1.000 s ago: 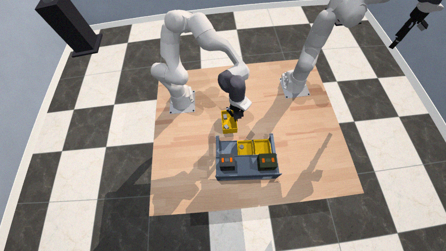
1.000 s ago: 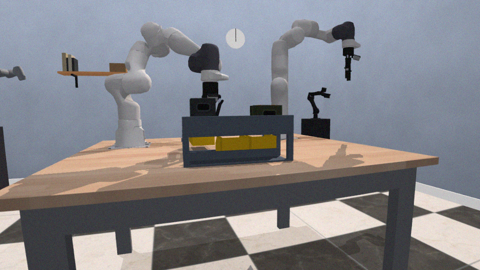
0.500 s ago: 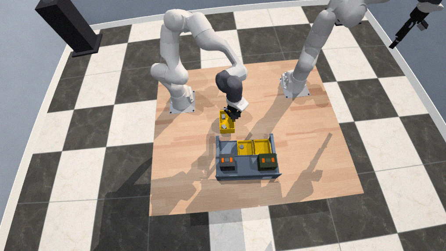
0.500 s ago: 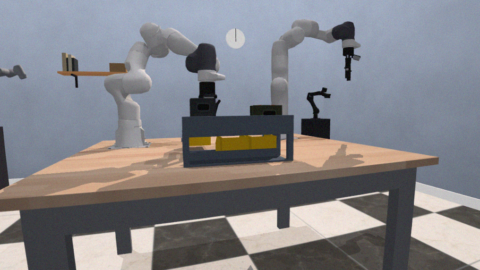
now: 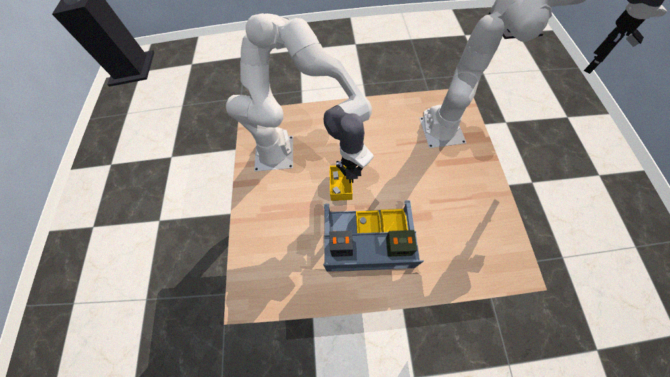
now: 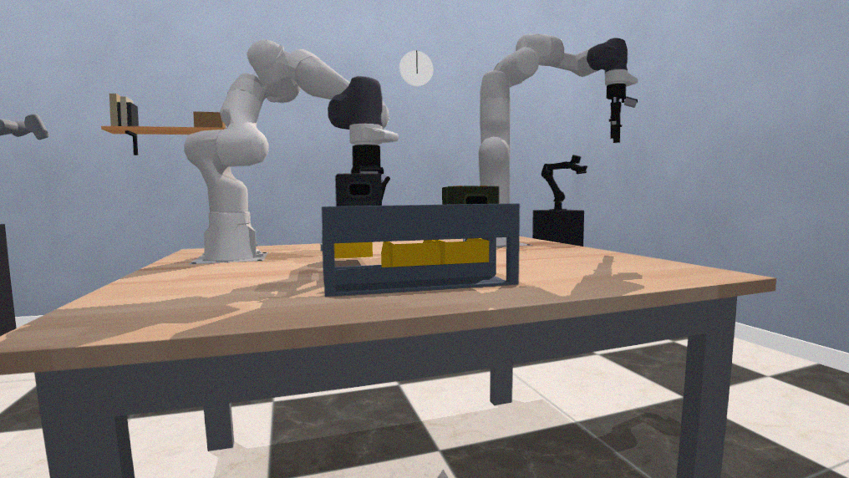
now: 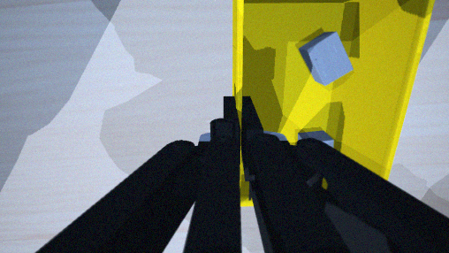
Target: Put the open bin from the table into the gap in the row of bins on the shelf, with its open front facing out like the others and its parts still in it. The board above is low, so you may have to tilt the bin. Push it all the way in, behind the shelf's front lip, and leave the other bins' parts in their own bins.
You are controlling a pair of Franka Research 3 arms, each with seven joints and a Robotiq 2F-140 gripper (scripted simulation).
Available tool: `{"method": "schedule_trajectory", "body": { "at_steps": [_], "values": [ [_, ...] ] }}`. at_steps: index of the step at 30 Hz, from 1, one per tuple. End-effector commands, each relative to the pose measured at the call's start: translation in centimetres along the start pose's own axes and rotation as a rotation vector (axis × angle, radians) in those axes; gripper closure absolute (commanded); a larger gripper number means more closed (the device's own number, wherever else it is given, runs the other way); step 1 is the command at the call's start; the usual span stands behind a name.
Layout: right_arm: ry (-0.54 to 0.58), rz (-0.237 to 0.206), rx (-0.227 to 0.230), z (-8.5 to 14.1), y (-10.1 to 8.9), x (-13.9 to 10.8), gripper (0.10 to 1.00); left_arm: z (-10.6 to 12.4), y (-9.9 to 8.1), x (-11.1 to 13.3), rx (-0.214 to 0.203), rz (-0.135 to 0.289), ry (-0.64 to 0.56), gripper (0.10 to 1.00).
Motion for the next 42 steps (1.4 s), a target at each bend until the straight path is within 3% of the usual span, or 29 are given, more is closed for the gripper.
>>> {"method": "schedule_trajectory", "body": {
  "at_steps": [1, 26, 42],
  "values": [
    [0.005, 0.003, -0.002, -0.1, -0.1, -0.1, 0.999, 0.0, 0.0, 0.0, 0.0, 0.0, 0.0, 0.098],
    [0.005, 0.003, -0.002, -0.1, -0.1, -0.2, 0.999, 0.0, 0.0, 0.0, 0.0, 0.0, 0.0, 0.098],
    [0.005, 0.003, -0.002, 0.3, -0.1, -2.9, 0.999, 0.0, 0.0, 0.0, 0.0, 0.0, 0.0, 0.098]
  ]
}}
Point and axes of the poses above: on each arm, the point where the finger pads meet when closed, its own y axis out along the fingers, its own z axis across the jaws, x = y × z, the point moved 2 cm from there along -y, back along the fingers, and after that the axes turned 7 degrees about -y, right-handed, at the moved point
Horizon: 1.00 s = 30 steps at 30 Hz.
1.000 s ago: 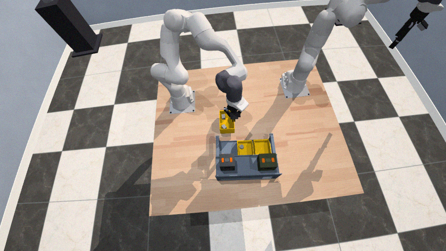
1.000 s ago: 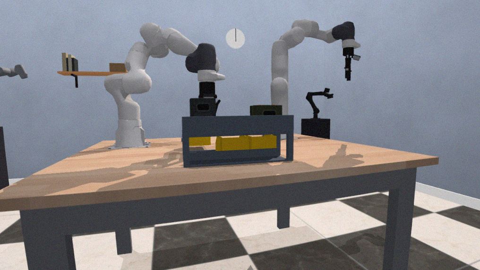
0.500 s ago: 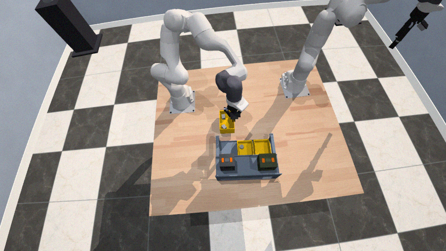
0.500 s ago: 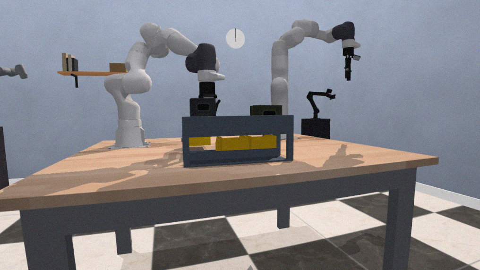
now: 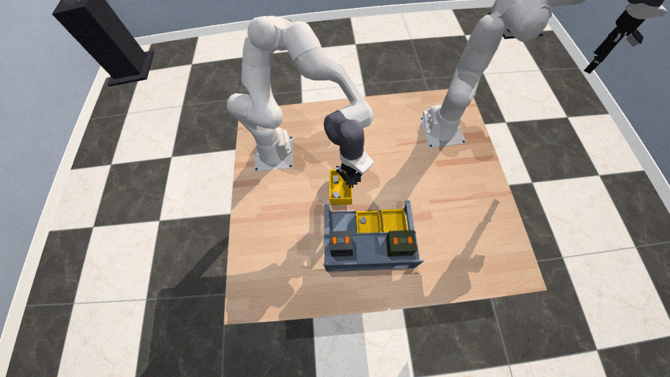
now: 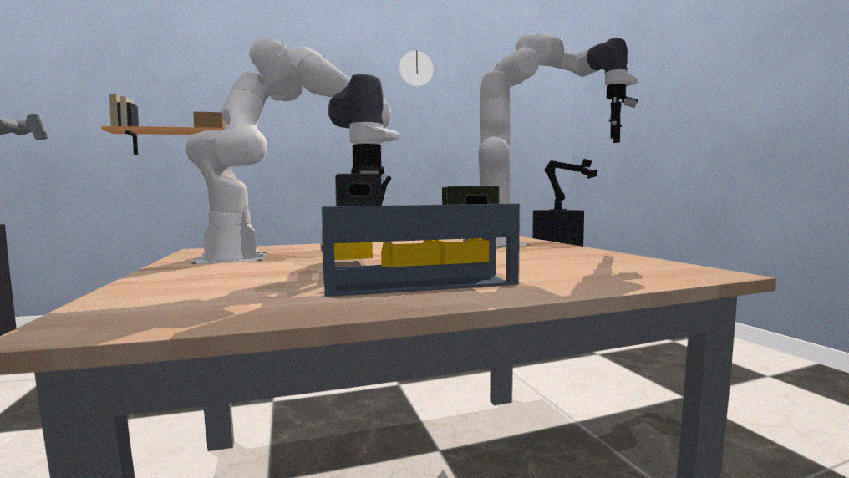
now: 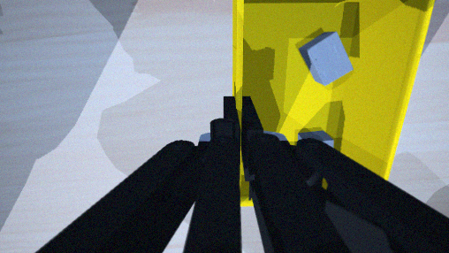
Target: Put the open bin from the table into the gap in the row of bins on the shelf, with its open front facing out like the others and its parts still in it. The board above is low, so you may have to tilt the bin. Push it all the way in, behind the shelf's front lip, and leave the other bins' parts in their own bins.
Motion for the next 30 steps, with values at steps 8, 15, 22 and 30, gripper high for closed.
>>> {"method": "schedule_trajectory", "body": {
  "at_steps": [8, 15, 22, 30],
  "values": [
    [-0.017, 0.005, -0.001, -0.01, -0.09, -1.57, 0.999, 0.0, -0.01, 0.0, 0.0, 0.0, 0.0, 0.098],
    [-0.017, 0.005, -0.001, 0.0, -0.09, -1.63, 0.999, 0.0, -0.01, 0.0, 0.0, 0.0, 0.0, 0.098],
    [-0.017, 0.005, -0.001, 0.0, -0.09, -1.63, 0.999, 0.0, -0.01, 0.0, 0.0, 0.0, 0.0, 0.098],
    [-0.017, 0.005, -0.001, 0.0, -0.09, -1.63, 0.999, 0.0, -0.01, 0.0, 0.0, 0.0, 0.0, 0.098]
  ]
}}
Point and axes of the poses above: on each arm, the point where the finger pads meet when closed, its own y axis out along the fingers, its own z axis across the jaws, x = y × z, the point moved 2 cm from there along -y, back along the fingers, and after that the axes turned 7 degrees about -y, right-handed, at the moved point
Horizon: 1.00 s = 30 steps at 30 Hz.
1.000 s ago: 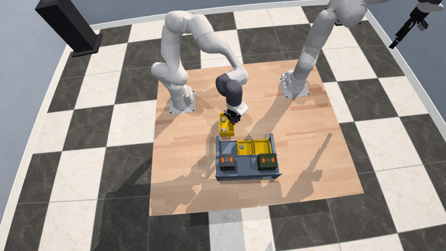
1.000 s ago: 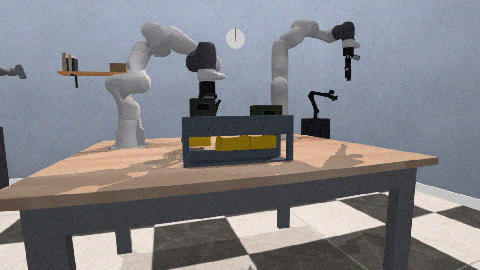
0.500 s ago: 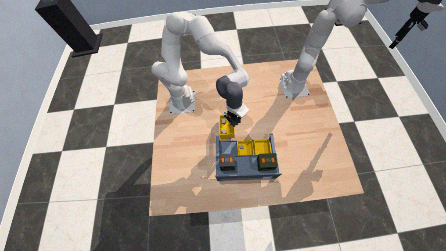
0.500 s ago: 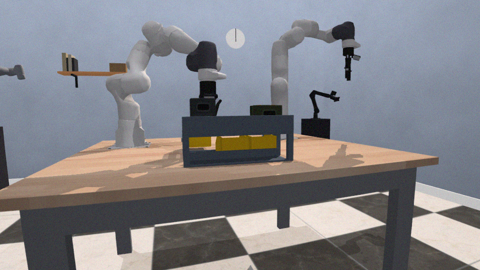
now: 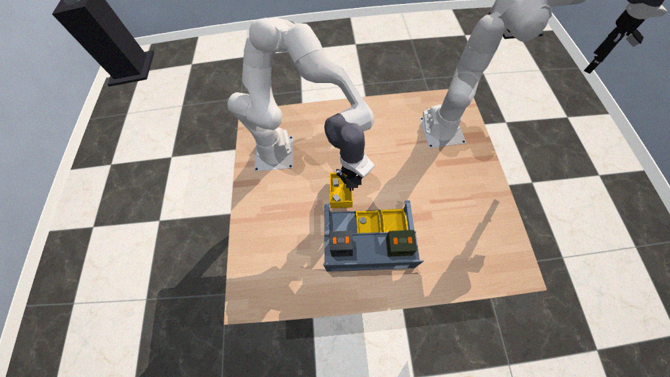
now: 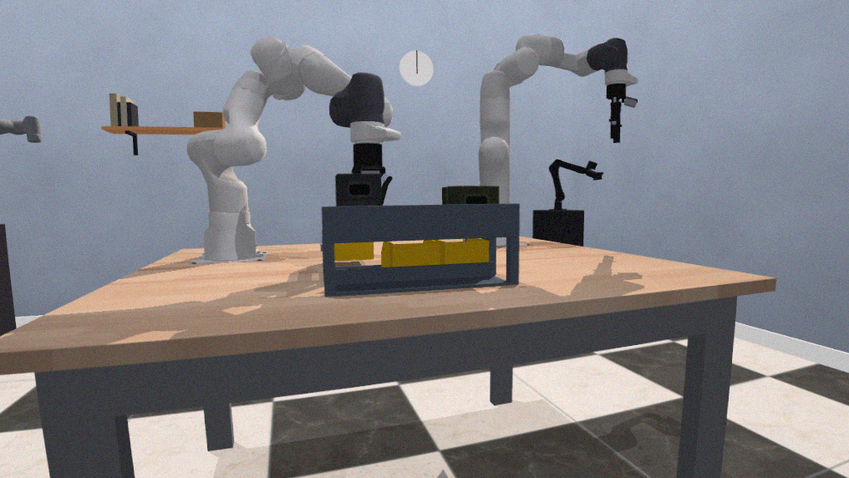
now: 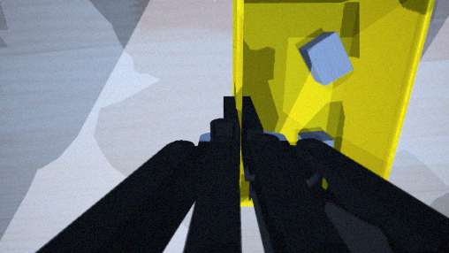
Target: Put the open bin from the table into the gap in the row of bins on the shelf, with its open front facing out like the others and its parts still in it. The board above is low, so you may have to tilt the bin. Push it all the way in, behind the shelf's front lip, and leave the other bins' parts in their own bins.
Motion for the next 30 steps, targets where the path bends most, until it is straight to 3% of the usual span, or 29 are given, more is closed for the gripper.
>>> {"method": "schedule_trajectory", "body": {
  "at_steps": [1, 21, 30],
  "values": [
    [-0.006, 0.005, -0.002, -0.09, -0.15, -0.22, 0.999, 0.0, -0.01, 0.0, 0.0, 0.0, 0.0, 0.098],
    [-0.006, 0.003, -0.002, -0.09, -0.15, -0.24, 0.999, 0.0, -0.01, 0.0, 0.0, 0.0, 0.0, 0.098],
    [-0.006, -0.059, -0.009, -0.06, -0.33, -0.72, 0.999, 0.0, -0.01, 0.0, 0.0, 0.0, 0.0, 0.098]
  ]
}}
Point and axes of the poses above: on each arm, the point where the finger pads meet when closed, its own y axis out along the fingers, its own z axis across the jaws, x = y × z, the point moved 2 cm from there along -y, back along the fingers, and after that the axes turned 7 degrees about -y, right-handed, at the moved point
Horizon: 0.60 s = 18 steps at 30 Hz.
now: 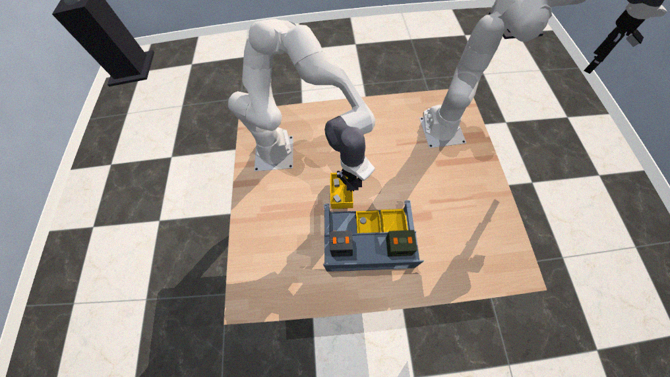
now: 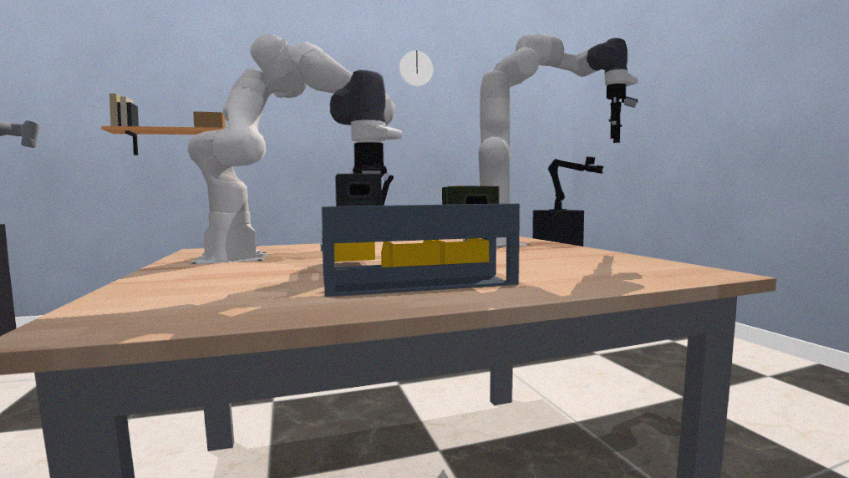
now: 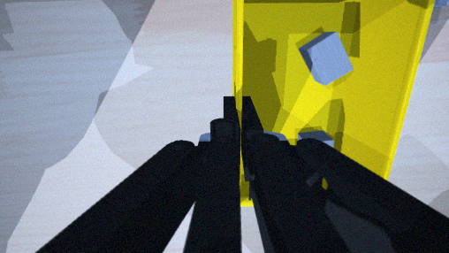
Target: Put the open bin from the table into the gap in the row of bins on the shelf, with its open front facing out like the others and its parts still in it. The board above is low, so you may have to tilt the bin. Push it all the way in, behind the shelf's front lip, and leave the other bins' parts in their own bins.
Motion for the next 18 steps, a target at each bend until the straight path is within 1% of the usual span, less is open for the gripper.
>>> {"method": "schedule_trajectory", "body": {
  "at_steps": [1, 5, 7, 13, 18],
  "values": [
    [-0.01, -0.034, 0.002, 0.14, -0.12, -0.12, 0.999, 0.0, -0.01, 0.0, 0.0, 0.0, 0.0, 0.098],
    [-0.01, -0.059, -0.002, 0.15, -0.22, -0.32, 0.999, 0.0, -0.01, 0.0, 0.0, 0.0, 0.0, 0.098],
    [-0.01, -0.059, -0.002, 0.15, -0.22, -0.32, 0.999, 0.0, -0.01, 0.0, 0.0, 0.0, 0.0, 0.098],
    [-0.01, -0.084, -0.004, 0.16, -0.33, -0.54, 0.999, 0.0, -0.01, 0.0, 0.0, 0.0, 0.0, 0.098],
    [-0.01, -0.092, -0.005, 0.16, -0.34, -0.58, 0.999, 0.0, -0.01, 0.0, 0.0, 0.0, 0.0, 0.098]
  ]
}}
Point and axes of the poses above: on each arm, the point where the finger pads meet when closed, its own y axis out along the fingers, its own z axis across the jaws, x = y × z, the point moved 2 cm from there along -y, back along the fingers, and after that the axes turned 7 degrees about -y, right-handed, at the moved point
